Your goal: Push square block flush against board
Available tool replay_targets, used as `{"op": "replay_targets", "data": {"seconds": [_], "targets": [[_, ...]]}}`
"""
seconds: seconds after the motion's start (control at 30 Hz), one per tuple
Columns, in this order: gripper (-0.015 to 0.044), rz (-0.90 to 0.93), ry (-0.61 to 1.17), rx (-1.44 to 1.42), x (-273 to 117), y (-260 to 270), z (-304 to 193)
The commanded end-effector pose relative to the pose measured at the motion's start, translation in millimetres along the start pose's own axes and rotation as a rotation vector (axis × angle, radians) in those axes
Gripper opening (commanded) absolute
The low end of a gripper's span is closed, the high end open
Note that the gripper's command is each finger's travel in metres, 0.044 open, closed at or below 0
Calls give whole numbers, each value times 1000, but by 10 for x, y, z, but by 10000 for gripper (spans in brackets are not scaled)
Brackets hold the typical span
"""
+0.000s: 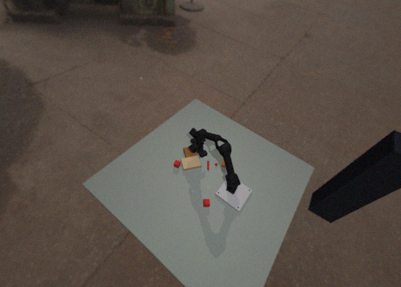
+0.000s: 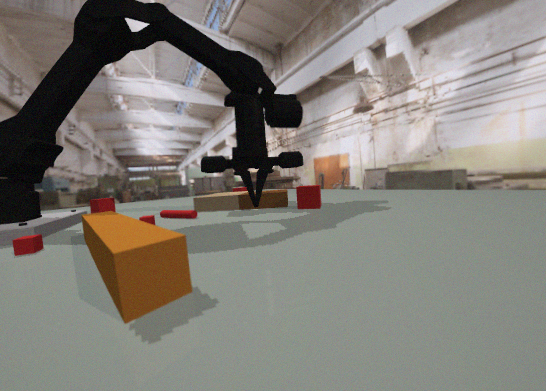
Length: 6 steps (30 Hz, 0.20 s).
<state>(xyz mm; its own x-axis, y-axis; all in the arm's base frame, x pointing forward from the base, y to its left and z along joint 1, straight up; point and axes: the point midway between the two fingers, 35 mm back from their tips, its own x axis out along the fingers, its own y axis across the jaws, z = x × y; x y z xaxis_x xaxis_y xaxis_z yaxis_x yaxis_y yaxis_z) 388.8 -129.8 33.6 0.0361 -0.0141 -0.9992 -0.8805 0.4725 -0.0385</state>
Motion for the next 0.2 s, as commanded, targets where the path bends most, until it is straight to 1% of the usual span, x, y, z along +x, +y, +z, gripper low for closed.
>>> {"op": "replay_targets", "data": {"seconds": [0.0, 0.17], "targets": [[0, -1, -3, -1, 1, -10, 72], [0, -1, -3, -1, 2, -12, 19]]}}
